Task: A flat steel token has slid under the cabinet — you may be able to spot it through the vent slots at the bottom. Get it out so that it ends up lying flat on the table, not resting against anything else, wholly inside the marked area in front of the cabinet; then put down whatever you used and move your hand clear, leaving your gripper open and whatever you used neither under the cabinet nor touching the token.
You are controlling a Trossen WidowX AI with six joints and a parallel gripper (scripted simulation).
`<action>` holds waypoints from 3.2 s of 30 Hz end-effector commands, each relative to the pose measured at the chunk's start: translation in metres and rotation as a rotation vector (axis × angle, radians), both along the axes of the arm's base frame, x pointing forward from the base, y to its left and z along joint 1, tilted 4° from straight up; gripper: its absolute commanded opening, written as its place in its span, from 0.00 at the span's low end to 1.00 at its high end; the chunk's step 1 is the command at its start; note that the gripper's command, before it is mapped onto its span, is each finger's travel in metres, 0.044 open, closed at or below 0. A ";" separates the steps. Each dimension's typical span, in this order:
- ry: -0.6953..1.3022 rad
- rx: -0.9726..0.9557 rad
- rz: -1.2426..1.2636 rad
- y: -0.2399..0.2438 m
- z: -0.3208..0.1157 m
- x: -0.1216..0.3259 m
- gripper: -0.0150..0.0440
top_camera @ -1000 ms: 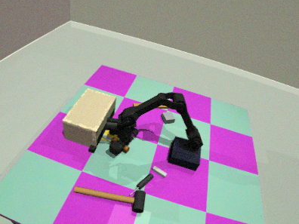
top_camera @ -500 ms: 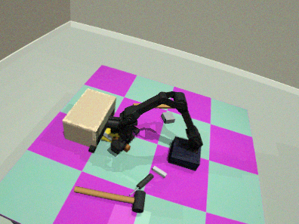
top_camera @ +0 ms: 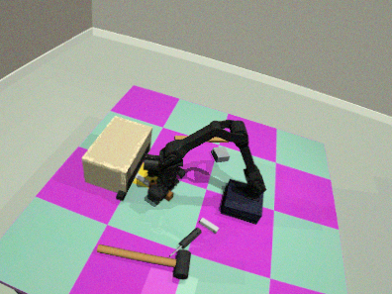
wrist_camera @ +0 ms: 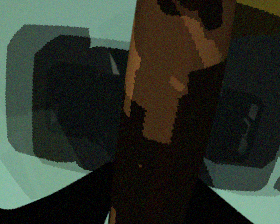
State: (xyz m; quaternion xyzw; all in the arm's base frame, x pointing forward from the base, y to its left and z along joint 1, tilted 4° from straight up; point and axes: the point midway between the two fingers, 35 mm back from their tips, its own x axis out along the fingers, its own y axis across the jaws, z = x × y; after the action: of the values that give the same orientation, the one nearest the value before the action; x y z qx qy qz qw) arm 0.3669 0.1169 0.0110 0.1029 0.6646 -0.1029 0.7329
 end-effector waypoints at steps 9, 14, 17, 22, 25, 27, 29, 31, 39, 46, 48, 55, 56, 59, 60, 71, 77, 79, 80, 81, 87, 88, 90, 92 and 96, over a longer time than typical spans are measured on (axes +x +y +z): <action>0.002 -0.001 -0.004 0.005 -0.003 -0.015 0.25; 0.002 -0.001 -0.004 0.007 -0.003 -0.021 0.25; 0.002 -0.001 -0.004 0.008 -0.004 -0.024 0.25; 0.003 0.000 -0.004 0.010 -0.004 -0.030 0.25; 0.003 0.000 -0.004 0.011 -0.005 -0.034 0.25; 0.003 0.000 -0.004 0.012 -0.005 -0.036 0.25; 0.004 0.000 -0.004 0.013 -0.005 -0.039 0.25; 0.004 0.000 -0.004 0.014 -0.006 -0.041 0.25; 0.005 0.000 -0.004 0.017 -0.007 -0.051 0.25; 0.005 0.000 -0.004 0.020 -0.008 -0.061 0.25; 0.006 0.001 -0.004 0.021 -0.008 -0.063 0.25; 0.006 0.001 -0.004 0.025 -0.009 -0.073 0.25; 0.007 0.001 -0.004 0.025 -0.009 -0.074 0.25; 0.007 0.001 -0.004 0.026 -0.010 -0.079 0.25; 0.007 0.001 -0.004 0.027 -0.010 -0.080 0.25; 0.008 0.002 -0.004 0.033 -0.012 -0.096 0.25; 0.009 0.002 -0.004 0.036 -0.013 -0.106 0.25; 0.009 0.002 -0.004 0.037 -0.013 -0.109 0.25; 0.010 0.002 -0.004 0.038 -0.013 -0.111 0.25; 0.010 0.002 -0.004 0.038 -0.013 -0.112 0.25; 0.011 0.002 -0.004 0.042 -0.014 -0.122 0.25; 0.011 0.002 -0.004 0.042 -0.014 -0.124 0.25; 0.011 0.003 -0.004 0.044 -0.015 -0.127 0.25; 0.011 0.003 -0.004 0.045 -0.015 -0.129 0.25; 0.010 0.003 -0.002 0.045 -0.014 -0.128 0.25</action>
State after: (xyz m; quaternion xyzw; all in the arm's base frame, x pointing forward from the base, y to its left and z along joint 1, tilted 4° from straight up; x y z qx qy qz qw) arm 0.2401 0.1617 -0.0029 0.1034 0.6680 -0.1021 0.7298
